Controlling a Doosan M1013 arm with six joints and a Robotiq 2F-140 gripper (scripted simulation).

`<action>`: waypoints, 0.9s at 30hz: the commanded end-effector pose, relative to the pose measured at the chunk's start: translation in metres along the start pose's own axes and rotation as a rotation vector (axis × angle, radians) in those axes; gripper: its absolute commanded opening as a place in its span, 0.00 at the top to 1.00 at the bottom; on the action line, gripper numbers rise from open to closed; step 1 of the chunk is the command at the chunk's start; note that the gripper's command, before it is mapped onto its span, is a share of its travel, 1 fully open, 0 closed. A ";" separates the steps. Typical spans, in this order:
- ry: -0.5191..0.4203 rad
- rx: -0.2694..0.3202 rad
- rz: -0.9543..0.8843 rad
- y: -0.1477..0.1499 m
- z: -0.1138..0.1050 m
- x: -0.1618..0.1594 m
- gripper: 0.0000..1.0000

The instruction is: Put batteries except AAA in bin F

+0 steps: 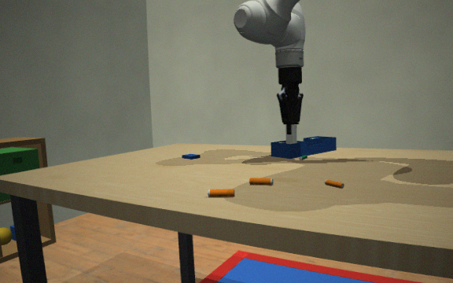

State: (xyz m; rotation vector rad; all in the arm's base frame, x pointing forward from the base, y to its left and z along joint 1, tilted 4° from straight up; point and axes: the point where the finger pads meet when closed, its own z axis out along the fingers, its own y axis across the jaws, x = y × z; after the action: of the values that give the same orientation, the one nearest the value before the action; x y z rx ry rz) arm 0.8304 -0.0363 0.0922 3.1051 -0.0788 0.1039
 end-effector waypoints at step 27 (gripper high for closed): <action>0.002 -0.002 0.003 -0.001 -0.038 0.002 0.85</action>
State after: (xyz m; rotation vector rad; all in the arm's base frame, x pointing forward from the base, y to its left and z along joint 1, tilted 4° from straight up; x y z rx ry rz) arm 0.8281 -0.0365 0.1263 3.1042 -0.0813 0.1034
